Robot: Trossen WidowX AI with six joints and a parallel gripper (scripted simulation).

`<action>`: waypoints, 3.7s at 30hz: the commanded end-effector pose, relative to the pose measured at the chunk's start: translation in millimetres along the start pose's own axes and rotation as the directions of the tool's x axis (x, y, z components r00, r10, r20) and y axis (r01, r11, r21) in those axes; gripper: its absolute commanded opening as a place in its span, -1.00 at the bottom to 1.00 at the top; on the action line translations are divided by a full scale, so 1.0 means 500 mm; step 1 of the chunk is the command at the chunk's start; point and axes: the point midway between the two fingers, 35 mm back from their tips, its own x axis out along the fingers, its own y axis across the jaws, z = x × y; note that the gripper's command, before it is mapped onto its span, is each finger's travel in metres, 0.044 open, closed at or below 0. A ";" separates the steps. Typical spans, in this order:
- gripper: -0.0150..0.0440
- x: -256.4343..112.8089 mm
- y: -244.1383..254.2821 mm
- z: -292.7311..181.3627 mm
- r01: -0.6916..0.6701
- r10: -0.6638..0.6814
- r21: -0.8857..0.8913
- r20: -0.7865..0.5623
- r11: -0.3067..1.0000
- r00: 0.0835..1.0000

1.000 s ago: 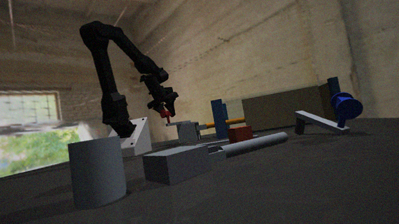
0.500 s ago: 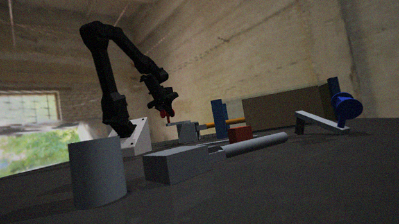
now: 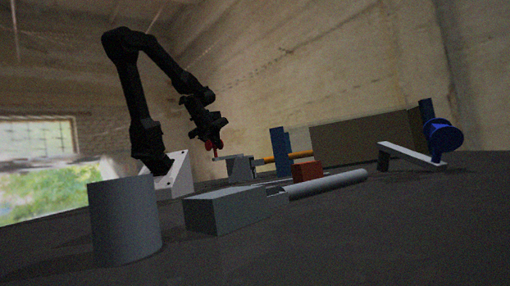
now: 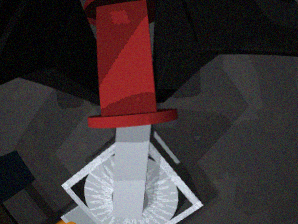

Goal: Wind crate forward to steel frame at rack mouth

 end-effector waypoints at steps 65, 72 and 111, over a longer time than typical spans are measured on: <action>-0.49 0.024 -0.174 0.040 0.015 -0.015 0.001 -0.007 1.000 1.000; -0.49 0.030 -0.188 0.053 0.015 -0.015 0.002 -0.007 1.000 1.000; -0.49 0.070 -0.239 0.142 0.018 -0.018 0.003 -0.004 1.000 1.000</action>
